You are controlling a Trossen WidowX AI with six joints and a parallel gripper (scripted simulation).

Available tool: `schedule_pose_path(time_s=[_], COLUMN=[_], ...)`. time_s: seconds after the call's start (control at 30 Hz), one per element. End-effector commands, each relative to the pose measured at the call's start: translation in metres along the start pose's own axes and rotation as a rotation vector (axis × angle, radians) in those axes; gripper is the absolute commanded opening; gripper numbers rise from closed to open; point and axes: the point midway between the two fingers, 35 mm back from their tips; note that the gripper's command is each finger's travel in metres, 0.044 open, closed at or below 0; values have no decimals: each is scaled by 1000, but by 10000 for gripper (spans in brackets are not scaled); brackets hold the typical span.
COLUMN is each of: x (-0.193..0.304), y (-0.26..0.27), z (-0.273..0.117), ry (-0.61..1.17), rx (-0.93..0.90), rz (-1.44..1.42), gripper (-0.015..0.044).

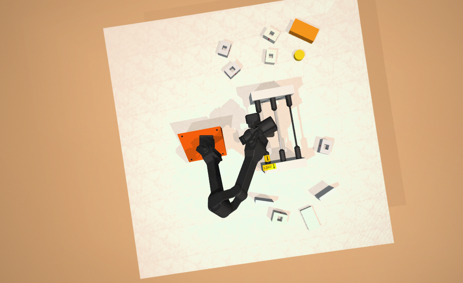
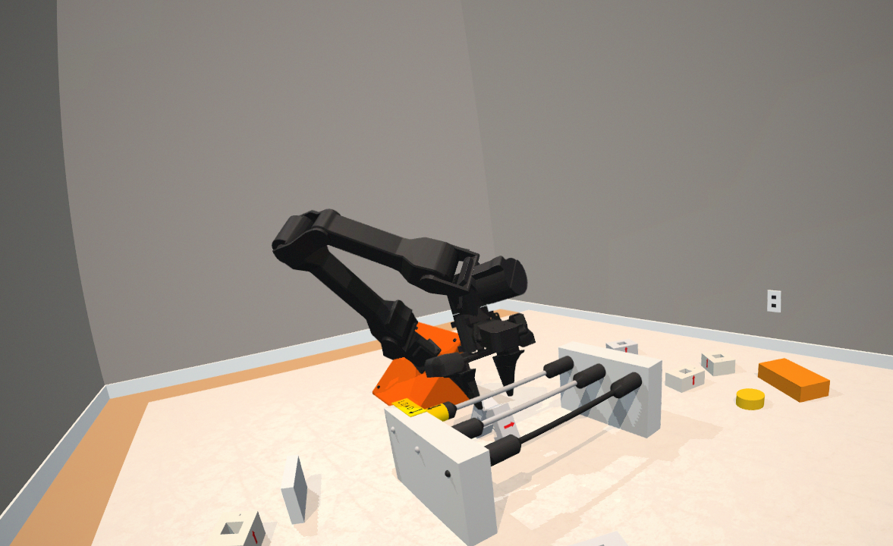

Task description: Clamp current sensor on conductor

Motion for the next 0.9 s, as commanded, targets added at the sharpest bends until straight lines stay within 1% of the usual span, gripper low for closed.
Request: schedule_pose_path(time_s=[0.0,0.27,0.33,0.87], x=[5,5,2,2], y=[-2,-3,-1,-1], z=[10,12,9,9], ry=[9,9,3,3], rx=[14,14,5,5], rz=[-12,-12,-2,-2], gripper=[295,295,242,135])
Point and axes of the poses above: the point midway between the two fingers, 35 mm back from their tips, its own z axis out along the fingers, its own y axis across the jaws, x = y × z, and after that the axes turned 10 degrees about z, right-handed
